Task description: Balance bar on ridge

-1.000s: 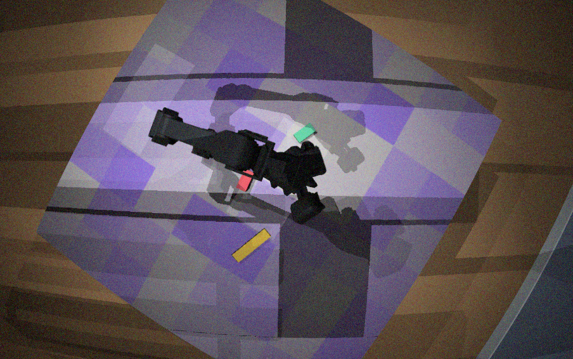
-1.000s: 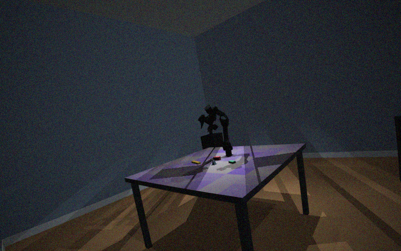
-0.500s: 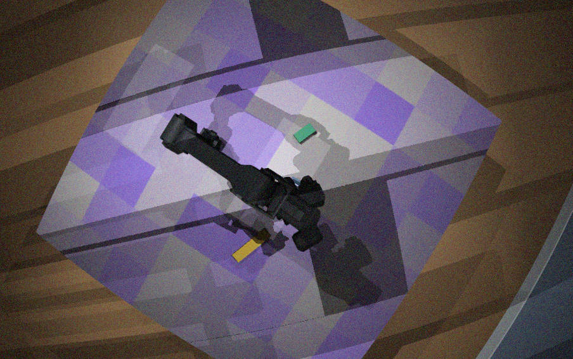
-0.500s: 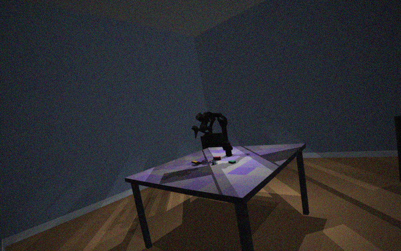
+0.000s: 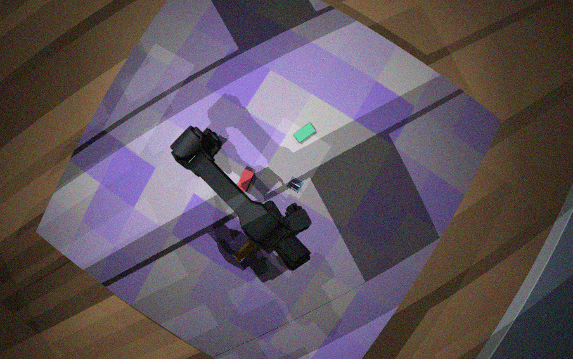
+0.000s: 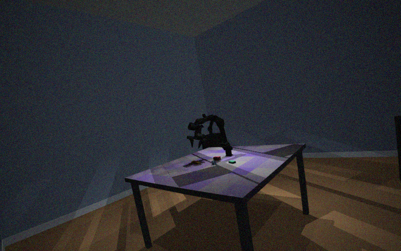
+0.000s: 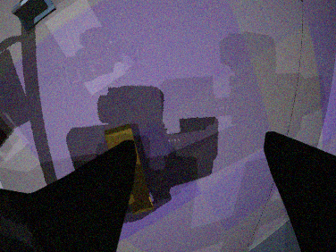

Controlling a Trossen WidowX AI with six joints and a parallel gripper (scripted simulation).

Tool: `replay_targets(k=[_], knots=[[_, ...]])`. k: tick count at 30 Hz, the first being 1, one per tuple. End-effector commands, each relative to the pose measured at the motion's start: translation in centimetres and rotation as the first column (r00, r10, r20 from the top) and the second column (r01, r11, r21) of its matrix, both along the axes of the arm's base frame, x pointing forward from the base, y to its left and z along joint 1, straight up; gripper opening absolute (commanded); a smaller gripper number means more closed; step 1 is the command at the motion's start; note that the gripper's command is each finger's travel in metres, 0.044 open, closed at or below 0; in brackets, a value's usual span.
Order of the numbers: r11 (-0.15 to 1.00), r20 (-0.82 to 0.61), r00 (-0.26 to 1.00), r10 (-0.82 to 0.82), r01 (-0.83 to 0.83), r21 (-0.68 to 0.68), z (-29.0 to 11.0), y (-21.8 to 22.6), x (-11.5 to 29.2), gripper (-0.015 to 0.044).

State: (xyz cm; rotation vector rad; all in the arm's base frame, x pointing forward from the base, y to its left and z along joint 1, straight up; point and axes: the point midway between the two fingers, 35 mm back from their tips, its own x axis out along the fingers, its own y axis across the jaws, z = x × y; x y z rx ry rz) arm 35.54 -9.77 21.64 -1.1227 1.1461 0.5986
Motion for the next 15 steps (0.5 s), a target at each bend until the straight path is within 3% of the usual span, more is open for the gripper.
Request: replay_targets(k=[1, 15], knots=[[1.000, -0.080, 0.997, 0.015, -0.014, 0.013, -2.2, -1.6, -0.7, 0.0315], [0.993, -0.293, 0.952, 0.085, -0.055, 0.108, -8.4, -7.4, -4.4, 0.0315]])
